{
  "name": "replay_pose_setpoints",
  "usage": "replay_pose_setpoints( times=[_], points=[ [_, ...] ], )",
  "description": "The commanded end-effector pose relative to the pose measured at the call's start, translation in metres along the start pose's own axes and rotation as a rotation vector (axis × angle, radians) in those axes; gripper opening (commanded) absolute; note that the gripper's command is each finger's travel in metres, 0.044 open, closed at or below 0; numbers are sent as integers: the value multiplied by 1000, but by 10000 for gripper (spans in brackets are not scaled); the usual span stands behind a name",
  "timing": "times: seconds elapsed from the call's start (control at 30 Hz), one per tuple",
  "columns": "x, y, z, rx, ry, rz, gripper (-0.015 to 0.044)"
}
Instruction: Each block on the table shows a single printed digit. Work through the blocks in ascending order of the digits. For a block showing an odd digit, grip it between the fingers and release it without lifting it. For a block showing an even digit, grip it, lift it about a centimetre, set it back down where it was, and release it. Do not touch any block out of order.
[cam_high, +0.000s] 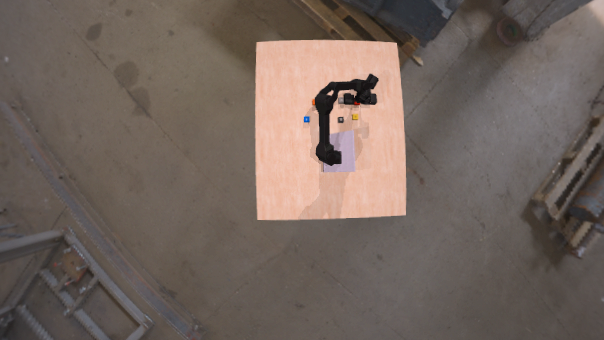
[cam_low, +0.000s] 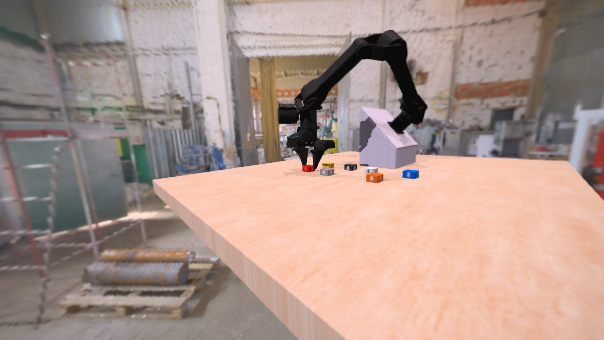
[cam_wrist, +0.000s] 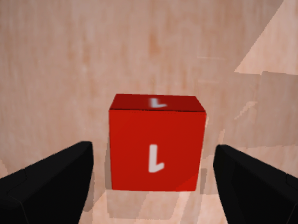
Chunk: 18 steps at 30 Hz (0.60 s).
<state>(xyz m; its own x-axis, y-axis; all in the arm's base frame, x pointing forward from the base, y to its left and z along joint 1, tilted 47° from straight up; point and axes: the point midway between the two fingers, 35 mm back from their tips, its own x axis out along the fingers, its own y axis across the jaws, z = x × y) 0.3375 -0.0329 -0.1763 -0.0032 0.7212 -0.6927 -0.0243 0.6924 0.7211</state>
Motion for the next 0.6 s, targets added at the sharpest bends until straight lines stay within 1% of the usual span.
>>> replay_pose_setpoints(
  times=[0.0,0.1,0.2,0.3,0.43,0.5,0.57],
  points=[
    [0,0,0,5,-2,4,330],
    [0,0,0,5,-2,4,400],
    [-2,0,0,5,-2,3,400],
    [-33,0,0,5,-2,2,400],
    [-36,0,0,5,-2,2,400],
    [-49,-1,1,5,-2,0,348],
    [-87,-2,2,5,-2,-3,295]
  ],
)
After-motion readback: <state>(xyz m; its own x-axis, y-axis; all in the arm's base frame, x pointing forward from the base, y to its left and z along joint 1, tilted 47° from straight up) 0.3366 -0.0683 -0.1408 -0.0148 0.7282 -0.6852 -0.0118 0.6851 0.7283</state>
